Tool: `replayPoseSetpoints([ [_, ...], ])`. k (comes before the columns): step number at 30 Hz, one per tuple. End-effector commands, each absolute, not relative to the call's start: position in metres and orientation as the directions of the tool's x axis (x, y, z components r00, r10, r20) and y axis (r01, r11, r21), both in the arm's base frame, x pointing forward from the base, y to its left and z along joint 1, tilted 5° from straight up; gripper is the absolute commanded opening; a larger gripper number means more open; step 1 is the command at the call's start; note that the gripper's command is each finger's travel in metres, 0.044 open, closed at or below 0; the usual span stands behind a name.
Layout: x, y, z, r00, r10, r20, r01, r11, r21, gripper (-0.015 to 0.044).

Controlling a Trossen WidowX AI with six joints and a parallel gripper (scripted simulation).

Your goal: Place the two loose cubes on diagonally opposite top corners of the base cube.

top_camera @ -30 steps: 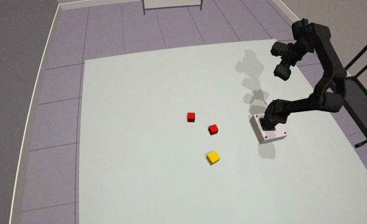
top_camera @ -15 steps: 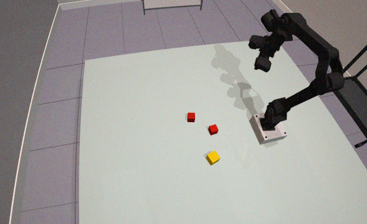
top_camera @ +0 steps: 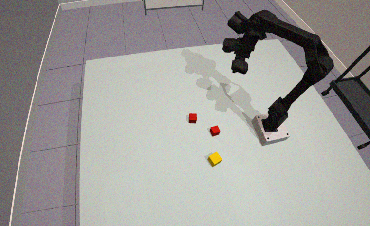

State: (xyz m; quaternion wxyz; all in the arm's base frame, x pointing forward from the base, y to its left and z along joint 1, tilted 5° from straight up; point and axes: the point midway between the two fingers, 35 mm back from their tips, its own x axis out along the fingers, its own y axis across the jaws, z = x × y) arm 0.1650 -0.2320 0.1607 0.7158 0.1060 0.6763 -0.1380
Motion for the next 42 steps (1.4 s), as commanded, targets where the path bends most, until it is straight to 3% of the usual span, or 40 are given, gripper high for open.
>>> replayPoseSetpoints([
  [1,0.204,-0.221,0.151,0.043,-0.028,-0.999,0.301,0.953,-0.014,0.0265],
  [23,0.351,-0.09,0.092,-0.034,0.031,-0.999,0.099,0.995,0.028,0.0265],
  [42,0.352,-0.082,0.028,-0.037,0.032,-0.999,0.093,0.995,0.028,0.0265],
])
